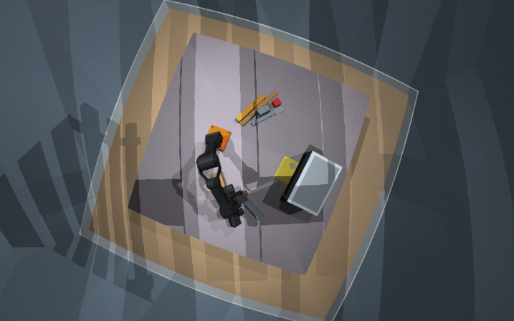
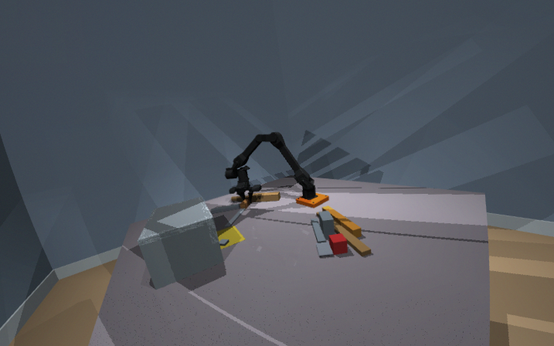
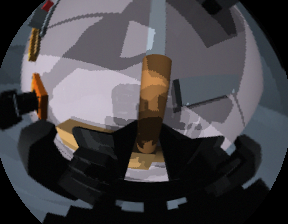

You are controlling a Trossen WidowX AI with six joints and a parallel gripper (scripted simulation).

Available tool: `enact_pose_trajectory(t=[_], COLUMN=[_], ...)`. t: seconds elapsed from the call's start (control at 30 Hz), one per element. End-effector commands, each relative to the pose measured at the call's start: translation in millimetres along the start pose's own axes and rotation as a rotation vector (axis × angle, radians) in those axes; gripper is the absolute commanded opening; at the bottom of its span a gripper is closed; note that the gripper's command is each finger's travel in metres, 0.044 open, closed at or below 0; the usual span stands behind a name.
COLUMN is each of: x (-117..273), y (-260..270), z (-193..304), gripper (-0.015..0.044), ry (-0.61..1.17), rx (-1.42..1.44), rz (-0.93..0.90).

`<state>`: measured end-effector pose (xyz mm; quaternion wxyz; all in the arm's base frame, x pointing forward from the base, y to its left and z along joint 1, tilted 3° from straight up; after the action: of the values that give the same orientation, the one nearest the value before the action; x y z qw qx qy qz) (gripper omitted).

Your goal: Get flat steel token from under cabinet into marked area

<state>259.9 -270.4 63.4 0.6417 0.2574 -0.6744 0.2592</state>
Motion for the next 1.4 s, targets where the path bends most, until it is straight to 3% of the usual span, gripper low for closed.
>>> enact_pose_trajectory(t=[0.0, 1.37], x=[0.2, 0.5], y=[-0.1, 5.9], z=[0.1, -70.5], gripper=[0.0000, 0.0000], ry=[0.000, -0.010], rx=[0.000, 0.011], rz=[0.000, -0.001])
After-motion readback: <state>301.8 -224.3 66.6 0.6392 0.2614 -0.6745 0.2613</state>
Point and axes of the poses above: the point midway between the two fingers, 35 mm back from their tips, its own x axis back along the fingers, its own y axis across the jaws, z = x × y, the point moved 4 cm from there along x, back along the fingers, and after that the axes turned 6 degrees about -x, right-handed, at the moved point
